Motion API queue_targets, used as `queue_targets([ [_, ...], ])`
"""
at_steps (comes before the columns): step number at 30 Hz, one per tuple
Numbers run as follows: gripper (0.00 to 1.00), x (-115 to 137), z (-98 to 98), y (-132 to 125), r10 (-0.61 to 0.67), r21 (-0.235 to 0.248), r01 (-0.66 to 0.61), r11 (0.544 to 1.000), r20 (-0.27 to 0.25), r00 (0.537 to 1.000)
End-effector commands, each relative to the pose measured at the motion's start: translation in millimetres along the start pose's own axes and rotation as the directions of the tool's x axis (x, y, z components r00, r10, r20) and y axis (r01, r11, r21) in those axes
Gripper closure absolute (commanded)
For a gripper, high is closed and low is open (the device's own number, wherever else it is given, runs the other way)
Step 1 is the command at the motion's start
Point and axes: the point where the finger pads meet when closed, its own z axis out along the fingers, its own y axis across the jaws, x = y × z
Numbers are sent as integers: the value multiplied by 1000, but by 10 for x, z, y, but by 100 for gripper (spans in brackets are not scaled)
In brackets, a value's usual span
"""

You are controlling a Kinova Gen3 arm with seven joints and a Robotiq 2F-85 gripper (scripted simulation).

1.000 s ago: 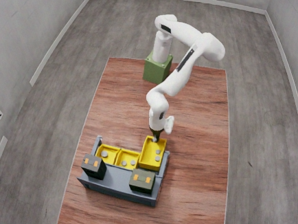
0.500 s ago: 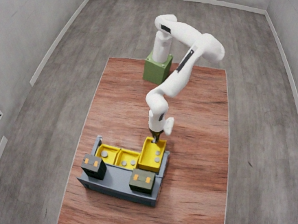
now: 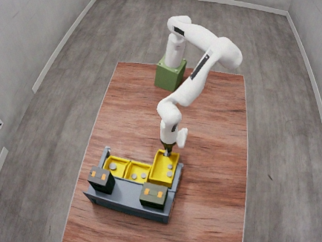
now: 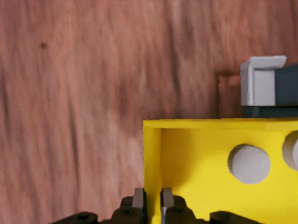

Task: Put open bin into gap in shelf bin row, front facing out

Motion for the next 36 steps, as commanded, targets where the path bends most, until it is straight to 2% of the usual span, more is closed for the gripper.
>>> queue_targets([
  [1, 90, 1, -11, 47, 0, -3, 0, 1000, -1, 1000],
  [36, 90, 1, -10, 257, 0, -3, 0, 1000, -1, 1000],
])
